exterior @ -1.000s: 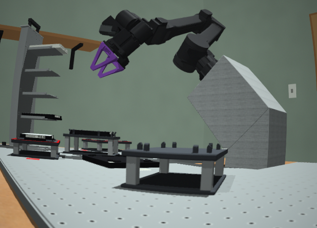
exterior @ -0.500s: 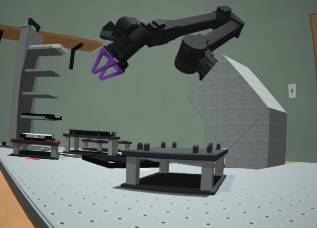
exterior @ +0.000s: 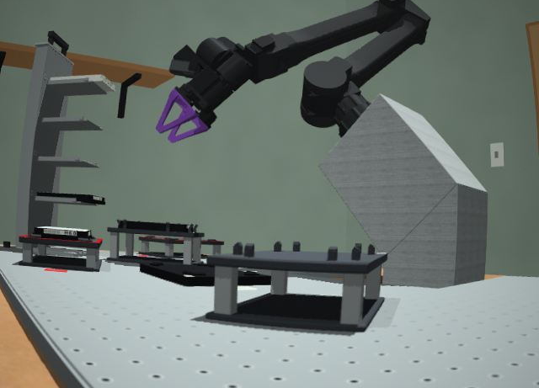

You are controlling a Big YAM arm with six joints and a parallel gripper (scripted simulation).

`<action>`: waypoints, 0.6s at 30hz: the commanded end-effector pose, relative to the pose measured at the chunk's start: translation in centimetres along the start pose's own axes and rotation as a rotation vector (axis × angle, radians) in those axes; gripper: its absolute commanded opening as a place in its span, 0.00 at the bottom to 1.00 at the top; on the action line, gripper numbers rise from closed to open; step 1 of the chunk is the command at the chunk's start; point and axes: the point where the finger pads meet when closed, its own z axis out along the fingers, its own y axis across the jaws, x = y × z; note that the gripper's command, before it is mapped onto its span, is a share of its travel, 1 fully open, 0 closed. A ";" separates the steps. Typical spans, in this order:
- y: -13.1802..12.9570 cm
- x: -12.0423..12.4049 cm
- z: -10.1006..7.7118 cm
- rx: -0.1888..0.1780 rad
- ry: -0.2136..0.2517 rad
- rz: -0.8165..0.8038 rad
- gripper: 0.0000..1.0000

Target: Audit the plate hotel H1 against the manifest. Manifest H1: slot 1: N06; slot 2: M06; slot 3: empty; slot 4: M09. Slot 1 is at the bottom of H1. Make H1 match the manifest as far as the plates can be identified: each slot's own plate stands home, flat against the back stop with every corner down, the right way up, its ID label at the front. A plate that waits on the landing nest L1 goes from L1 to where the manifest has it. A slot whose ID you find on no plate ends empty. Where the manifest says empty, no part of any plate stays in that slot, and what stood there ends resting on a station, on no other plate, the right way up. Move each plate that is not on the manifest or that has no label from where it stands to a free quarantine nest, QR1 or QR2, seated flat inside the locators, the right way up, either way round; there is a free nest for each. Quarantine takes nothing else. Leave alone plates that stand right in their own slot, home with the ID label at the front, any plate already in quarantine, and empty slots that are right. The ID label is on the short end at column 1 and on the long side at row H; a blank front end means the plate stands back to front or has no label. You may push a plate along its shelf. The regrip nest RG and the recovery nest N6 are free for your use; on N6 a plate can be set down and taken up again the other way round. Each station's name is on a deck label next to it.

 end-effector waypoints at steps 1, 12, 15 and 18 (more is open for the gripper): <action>0.0 0.1 0.4 0.001 -0.010 -0.019 1.00; 0.0 2.8 3.0 0.001 -0.009 -0.022 1.00; 0.0 3.6 3.7 0.001 -0.008 -0.022 1.00; 0.0 3.8 4.0 0.001 -0.008 -0.022 1.00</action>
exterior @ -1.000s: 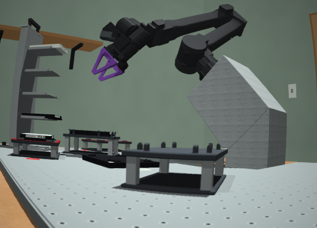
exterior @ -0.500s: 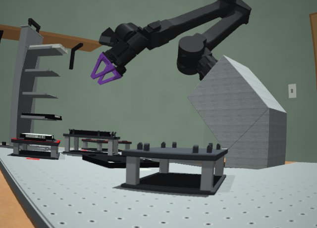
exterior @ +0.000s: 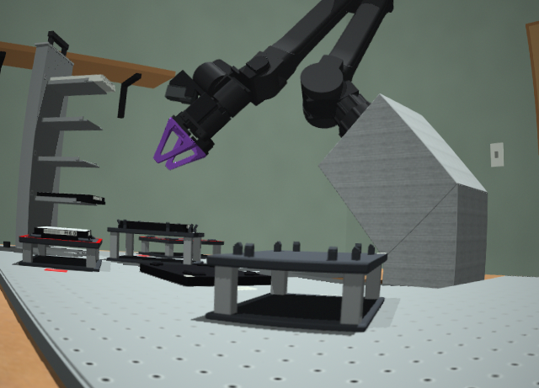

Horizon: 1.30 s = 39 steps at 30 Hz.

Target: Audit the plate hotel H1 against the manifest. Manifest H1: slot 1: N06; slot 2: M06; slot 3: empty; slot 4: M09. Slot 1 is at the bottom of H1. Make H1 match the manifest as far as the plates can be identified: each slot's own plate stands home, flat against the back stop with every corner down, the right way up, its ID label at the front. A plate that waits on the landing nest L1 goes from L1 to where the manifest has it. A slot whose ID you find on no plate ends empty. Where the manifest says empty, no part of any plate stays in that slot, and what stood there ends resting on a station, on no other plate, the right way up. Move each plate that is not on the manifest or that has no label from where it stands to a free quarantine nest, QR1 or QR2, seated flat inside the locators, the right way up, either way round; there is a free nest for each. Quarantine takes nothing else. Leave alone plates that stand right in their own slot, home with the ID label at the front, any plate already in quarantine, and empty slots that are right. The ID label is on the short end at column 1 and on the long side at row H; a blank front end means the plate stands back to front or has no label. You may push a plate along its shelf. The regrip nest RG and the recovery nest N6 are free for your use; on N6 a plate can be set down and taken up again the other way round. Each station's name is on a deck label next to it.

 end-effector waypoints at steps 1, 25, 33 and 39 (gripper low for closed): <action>-0.2 0.2 0.4 0.012 -0.022 -0.012 1.00; -0.3 0.8 2.0 0.009 -0.035 -0.002 1.00; -0.3 0.8 2.0 0.009 -0.035 -0.002 1.00; -0.2 2.9 2.8 0.011 -0.019 -0.014 1.00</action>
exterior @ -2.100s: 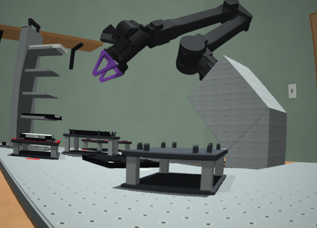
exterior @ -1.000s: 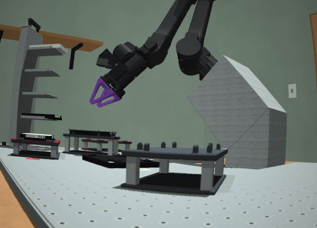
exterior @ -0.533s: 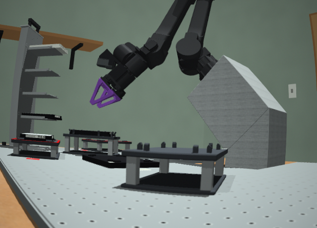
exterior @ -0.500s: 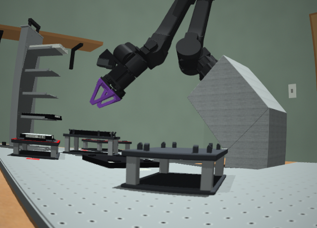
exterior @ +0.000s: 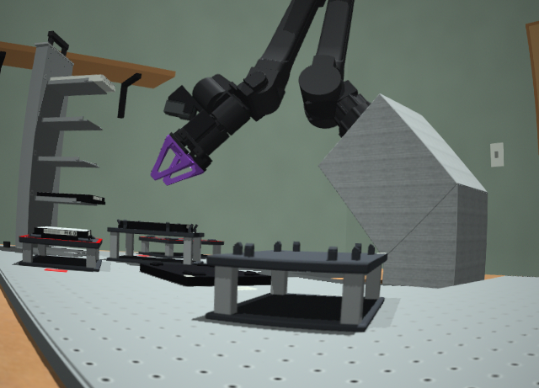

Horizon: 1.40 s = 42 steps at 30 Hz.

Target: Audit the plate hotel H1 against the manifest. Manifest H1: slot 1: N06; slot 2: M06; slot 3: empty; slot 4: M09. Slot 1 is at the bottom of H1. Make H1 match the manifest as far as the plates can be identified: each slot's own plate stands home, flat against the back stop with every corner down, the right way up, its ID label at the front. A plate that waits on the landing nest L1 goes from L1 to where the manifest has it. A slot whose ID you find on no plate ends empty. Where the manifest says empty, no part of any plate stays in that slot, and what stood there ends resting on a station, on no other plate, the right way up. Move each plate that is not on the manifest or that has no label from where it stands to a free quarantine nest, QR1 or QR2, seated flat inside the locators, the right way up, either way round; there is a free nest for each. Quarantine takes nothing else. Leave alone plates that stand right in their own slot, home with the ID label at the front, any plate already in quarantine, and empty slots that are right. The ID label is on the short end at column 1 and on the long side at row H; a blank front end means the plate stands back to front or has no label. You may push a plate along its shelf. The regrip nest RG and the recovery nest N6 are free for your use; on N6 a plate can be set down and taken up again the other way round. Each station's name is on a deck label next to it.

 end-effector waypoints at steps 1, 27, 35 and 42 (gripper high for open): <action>-0.1 1.3 0.6 0.009 0.009 -0.015 1.00; -0.1 5.1 1.1 0.006 0.014 -0.017 1.00; 0.0 6.1 0.6 0.005 0.018 -0.017 1.00; 0.1 7.2 0.2 0.003 0.023 -0.017 1.00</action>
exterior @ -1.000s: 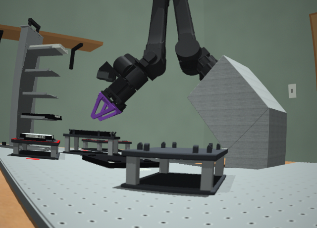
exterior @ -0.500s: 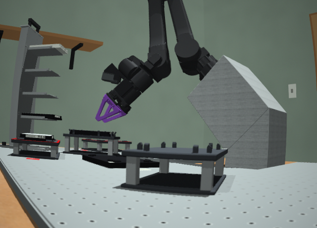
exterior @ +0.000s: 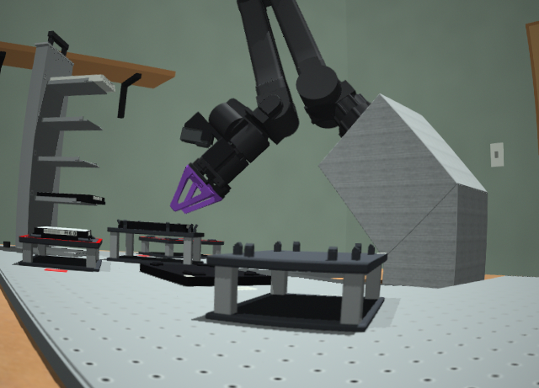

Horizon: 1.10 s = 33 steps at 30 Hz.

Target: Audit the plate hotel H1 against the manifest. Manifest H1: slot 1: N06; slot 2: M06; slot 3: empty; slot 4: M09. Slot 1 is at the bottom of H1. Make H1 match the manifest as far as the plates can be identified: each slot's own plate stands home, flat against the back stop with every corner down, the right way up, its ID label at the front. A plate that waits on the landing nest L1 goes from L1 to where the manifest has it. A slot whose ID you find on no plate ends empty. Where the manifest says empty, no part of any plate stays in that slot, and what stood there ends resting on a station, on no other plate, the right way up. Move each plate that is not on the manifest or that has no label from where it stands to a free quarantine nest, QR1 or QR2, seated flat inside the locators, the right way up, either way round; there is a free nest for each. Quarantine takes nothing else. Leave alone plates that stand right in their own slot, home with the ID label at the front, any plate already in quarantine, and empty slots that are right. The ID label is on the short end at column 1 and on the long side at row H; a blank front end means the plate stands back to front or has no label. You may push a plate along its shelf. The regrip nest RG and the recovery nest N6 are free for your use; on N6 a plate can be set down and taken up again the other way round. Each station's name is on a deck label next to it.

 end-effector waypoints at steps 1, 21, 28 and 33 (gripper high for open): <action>0.0 0.7 -0.7 0.005 0.001 -0.014 1.00; -0.1 1.4 0.4 0.006 -0.020 -0.017 1.00; -0.2 2.0 0.9 0.009 -0.018 -0.016 1.00; -0.3 2.4 1.2 0.010 -0.017 -0.016 1.00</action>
